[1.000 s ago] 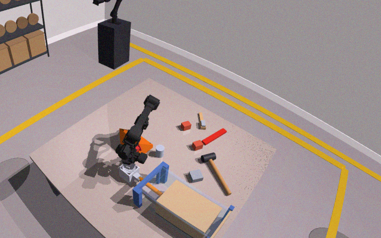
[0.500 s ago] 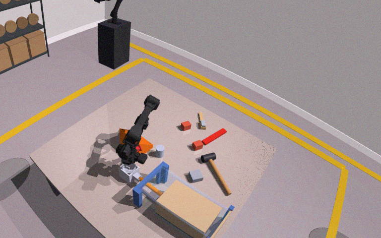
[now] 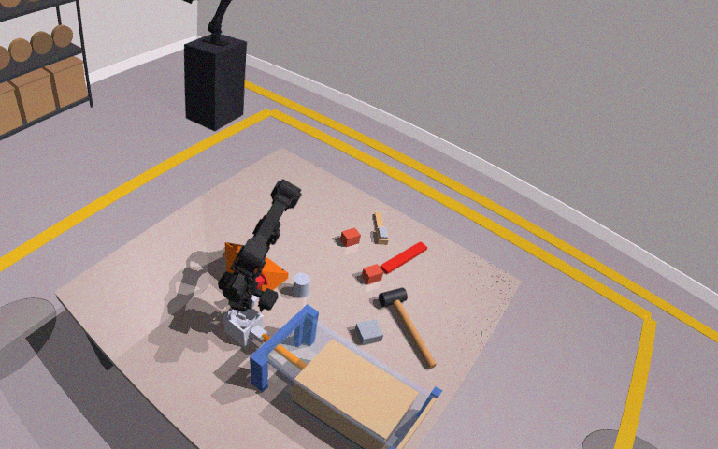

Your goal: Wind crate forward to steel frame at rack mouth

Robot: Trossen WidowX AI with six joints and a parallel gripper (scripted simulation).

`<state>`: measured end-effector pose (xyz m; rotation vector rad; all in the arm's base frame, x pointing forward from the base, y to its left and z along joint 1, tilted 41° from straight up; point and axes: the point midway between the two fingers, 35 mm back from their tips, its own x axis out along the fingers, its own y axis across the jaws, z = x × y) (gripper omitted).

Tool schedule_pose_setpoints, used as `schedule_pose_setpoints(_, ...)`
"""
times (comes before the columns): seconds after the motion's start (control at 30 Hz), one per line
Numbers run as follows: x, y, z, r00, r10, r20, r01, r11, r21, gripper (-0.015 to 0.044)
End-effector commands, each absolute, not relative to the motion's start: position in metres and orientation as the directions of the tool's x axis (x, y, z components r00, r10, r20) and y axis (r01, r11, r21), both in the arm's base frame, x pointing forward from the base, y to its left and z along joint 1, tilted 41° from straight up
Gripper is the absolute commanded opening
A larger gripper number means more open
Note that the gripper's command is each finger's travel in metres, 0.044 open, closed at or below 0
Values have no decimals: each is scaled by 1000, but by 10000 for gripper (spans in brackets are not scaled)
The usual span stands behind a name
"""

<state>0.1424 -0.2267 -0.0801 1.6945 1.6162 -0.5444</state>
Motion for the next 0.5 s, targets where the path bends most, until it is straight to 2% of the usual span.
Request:
schedule_pose_setpoints(0.0,141,-232,-76,121,668,-734,978,48,205,440)
schedule_pose_setpoints(0.3,129,-301,11,127,604,-787,979,50,195,440)
schedule_pose_setpoints(0.47,127,-306,20,127,598,-792,980,50,194,440)
